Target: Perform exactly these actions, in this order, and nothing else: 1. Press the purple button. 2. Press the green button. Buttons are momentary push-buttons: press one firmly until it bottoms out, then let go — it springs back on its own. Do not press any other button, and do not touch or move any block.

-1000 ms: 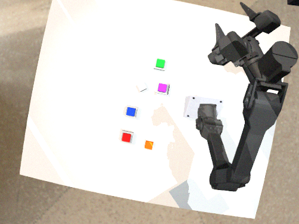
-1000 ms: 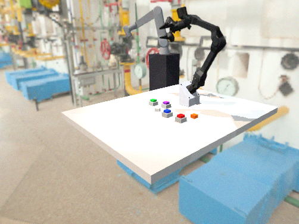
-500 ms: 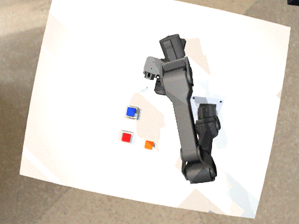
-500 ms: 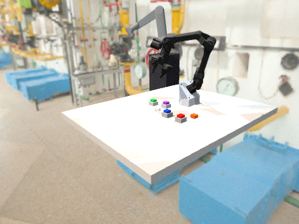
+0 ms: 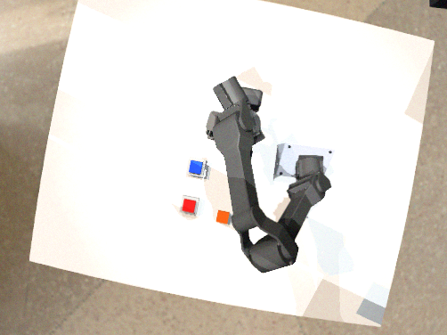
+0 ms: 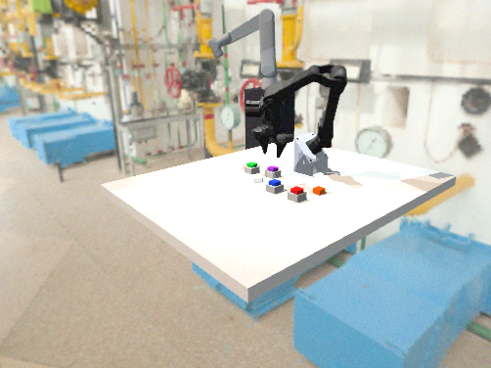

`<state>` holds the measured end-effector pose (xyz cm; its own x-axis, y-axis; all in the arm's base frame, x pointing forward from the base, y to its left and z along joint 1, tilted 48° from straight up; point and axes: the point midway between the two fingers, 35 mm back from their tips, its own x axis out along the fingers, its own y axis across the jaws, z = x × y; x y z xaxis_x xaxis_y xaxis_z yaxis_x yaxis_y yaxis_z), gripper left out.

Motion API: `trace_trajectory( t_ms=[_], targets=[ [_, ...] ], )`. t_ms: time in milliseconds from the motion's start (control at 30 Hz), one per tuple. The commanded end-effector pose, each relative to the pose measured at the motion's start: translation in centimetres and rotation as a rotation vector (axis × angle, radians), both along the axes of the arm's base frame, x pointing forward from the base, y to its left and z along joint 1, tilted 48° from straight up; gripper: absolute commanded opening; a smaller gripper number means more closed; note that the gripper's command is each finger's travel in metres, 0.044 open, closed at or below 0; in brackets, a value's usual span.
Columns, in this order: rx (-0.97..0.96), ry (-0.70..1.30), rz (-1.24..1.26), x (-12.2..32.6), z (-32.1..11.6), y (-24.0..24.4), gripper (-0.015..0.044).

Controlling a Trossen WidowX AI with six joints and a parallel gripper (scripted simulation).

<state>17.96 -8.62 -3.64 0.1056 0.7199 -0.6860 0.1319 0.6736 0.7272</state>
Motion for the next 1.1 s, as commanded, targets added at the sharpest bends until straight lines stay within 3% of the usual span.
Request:
trace_trajectory(
  t_ms=[0,233,1067],
  targets=[
    [0.015,0.009,-0.002,-0.2,-1.2,1.8,0.0190],
    [0.015,0.009,-0.002,-0.2,-1.2,1.8,0.0020],
    [0.016,0.008,-0.002,0.1,-3.1,3.8,0.0020]
  ],
)
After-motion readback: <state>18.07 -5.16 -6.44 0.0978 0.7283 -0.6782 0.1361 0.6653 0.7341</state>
